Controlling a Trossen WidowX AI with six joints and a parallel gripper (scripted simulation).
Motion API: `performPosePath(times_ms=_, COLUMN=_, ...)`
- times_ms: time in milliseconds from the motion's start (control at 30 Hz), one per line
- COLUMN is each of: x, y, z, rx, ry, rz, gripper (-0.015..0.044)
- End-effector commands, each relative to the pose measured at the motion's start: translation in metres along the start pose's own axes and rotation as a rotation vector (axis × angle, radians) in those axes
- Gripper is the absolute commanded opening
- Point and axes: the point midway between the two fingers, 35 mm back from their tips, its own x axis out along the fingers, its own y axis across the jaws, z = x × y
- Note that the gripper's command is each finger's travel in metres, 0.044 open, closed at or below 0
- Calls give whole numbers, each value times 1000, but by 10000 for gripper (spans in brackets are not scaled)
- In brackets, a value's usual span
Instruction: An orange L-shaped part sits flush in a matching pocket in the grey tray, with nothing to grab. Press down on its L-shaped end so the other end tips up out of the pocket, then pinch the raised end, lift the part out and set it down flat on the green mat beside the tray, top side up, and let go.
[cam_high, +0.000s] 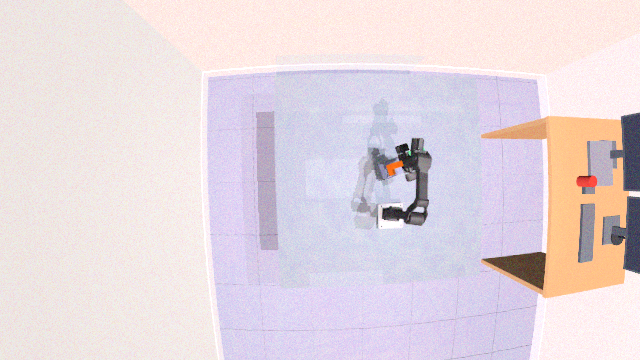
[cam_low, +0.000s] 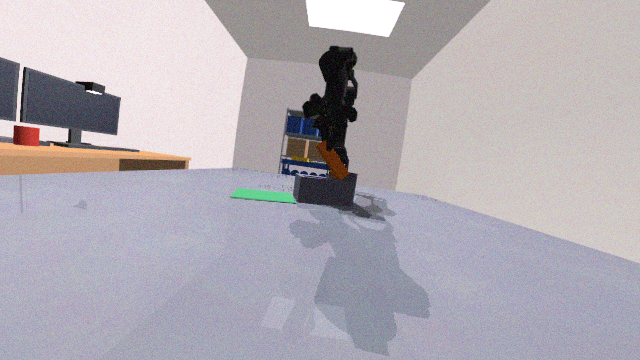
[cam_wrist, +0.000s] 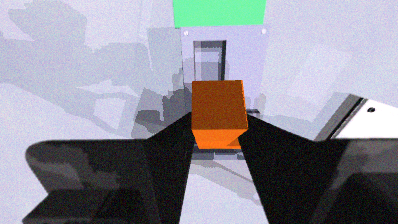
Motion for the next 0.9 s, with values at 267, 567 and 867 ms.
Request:
performPosePath(times_ms=267, x=-21, y=1, z=0, rx=4, ry=3, rz=6, gripper=0)
performPosePath(times_ms=567, x=-23, y=0, z=2, rx=4, ry=3, rz=6, gripper=0)
performPosePath(times_ms=867, x=-20, y=-3, z=38, rx=4, ry=-1, rz=5, gripper=0)
